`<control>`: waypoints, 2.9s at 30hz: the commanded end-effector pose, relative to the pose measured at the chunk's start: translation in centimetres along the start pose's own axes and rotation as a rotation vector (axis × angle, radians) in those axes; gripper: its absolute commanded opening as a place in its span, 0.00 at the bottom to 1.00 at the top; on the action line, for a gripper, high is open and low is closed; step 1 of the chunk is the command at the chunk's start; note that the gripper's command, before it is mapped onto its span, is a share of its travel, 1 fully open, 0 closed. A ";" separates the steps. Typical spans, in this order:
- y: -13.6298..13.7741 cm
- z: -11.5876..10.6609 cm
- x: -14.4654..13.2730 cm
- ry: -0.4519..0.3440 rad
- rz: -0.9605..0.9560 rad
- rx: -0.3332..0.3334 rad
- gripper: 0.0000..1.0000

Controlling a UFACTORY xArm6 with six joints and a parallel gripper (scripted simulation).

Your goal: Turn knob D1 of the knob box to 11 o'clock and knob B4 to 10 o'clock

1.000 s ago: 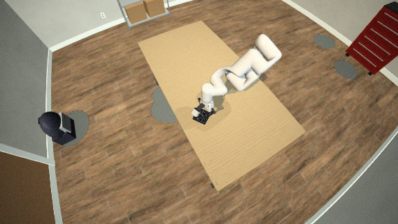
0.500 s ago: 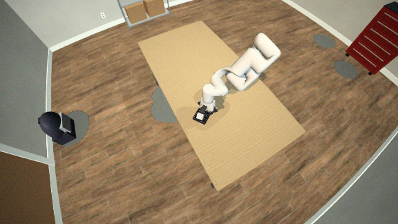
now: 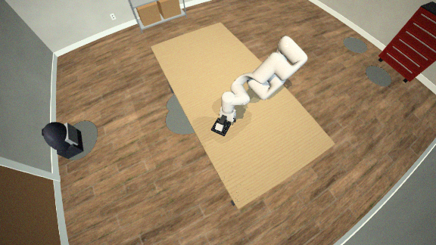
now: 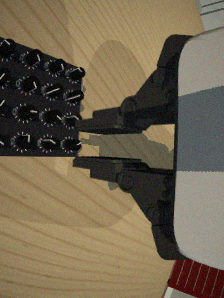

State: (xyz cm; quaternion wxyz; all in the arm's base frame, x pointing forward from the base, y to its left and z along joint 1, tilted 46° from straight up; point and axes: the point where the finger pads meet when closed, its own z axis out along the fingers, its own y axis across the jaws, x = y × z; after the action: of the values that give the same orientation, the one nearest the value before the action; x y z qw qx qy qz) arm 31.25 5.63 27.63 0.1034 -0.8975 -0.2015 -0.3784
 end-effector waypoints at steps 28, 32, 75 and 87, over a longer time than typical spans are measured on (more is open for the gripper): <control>0.0 0.2 0.1 0.003 -0.001 -0.001 0.19; 0.0 0.4 0.1 0.003 -0.001 -0.001 0.19; 0.1 4.3 0.1 0.002 -0.001 0.000 0.19; 0.1 4.3 0.1 0.002 -0.001 0.000 0.19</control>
State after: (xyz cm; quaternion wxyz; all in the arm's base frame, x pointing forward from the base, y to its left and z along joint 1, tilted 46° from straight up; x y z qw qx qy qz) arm 34.09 7.05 24.58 0.1035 -0.8975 -0.2016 -0.3784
